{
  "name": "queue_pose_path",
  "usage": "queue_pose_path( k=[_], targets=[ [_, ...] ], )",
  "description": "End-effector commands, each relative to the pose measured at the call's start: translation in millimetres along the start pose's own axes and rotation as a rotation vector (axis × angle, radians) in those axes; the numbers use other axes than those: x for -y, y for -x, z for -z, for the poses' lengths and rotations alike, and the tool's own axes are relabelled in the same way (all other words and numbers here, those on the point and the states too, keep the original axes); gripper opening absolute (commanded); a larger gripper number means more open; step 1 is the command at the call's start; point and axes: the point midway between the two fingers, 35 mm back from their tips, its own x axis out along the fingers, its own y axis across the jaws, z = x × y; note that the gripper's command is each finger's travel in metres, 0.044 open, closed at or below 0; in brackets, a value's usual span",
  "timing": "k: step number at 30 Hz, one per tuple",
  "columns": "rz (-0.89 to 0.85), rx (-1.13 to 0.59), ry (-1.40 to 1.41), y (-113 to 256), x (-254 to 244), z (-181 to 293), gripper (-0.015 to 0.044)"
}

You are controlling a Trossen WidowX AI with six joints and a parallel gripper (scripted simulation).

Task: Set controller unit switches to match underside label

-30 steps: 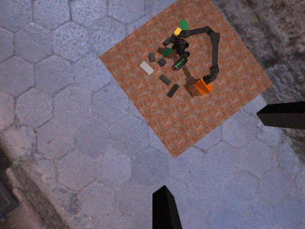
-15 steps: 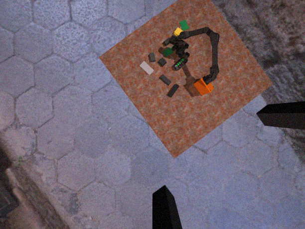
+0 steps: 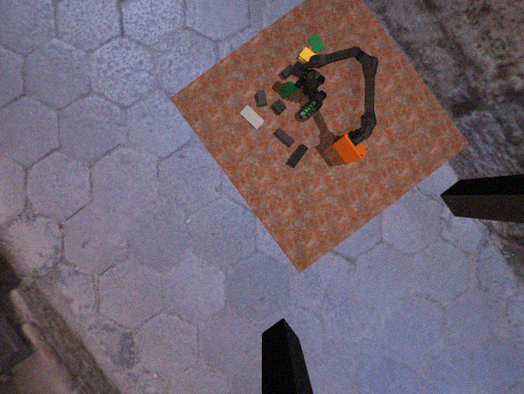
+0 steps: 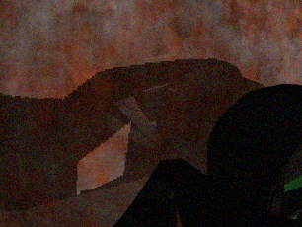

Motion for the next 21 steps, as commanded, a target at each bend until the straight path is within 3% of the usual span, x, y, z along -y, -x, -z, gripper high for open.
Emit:
queue_pose_path(
  k=[1,21],
  targets=[
    [-0.002,0.006,0.004,-0.4,1.6,-0.9,0.0],
    [-0.002,0.006,0.005,-4.3,13.8,-0.2,0.0]
  ],
)
